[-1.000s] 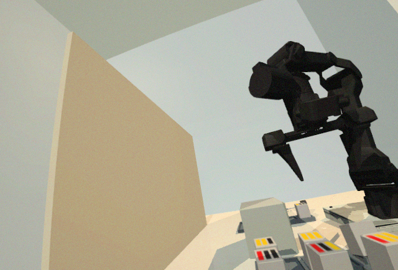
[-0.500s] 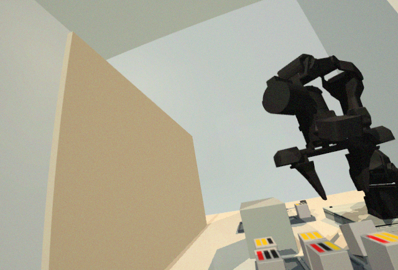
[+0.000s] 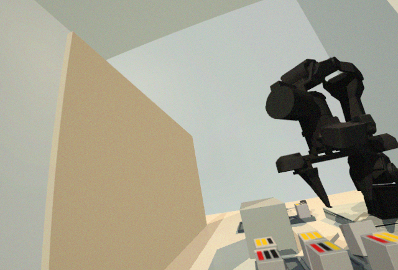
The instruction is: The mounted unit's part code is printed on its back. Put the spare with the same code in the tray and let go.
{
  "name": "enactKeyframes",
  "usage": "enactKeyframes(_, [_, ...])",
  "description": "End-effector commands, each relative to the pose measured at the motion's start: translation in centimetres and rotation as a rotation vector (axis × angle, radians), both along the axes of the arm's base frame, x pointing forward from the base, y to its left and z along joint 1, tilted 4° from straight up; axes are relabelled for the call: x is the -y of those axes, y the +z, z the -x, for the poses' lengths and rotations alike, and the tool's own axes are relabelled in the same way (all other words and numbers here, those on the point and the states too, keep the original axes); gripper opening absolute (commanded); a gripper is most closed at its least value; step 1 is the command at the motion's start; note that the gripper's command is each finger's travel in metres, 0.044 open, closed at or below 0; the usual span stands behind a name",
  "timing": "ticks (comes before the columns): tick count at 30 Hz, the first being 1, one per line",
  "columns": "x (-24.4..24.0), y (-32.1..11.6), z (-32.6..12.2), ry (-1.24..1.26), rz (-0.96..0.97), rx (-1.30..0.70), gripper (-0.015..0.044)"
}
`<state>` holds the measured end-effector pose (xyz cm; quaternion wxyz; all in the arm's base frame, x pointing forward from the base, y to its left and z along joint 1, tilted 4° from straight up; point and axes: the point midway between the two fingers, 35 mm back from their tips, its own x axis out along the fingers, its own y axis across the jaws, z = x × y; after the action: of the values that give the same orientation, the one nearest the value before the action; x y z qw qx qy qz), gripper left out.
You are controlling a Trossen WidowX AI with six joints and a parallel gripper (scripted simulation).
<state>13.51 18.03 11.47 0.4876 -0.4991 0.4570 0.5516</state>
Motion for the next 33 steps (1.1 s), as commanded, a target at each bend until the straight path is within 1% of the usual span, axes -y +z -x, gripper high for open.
enactKeyframes(1, [-0.1, -0.8, 0.0, -0.005, 0.004, -0.005, 0.0300])
enactKeyframes(33, [-0.5, -6.1, 0.2, -0.005, 0.004, -0.005, 0.0300])
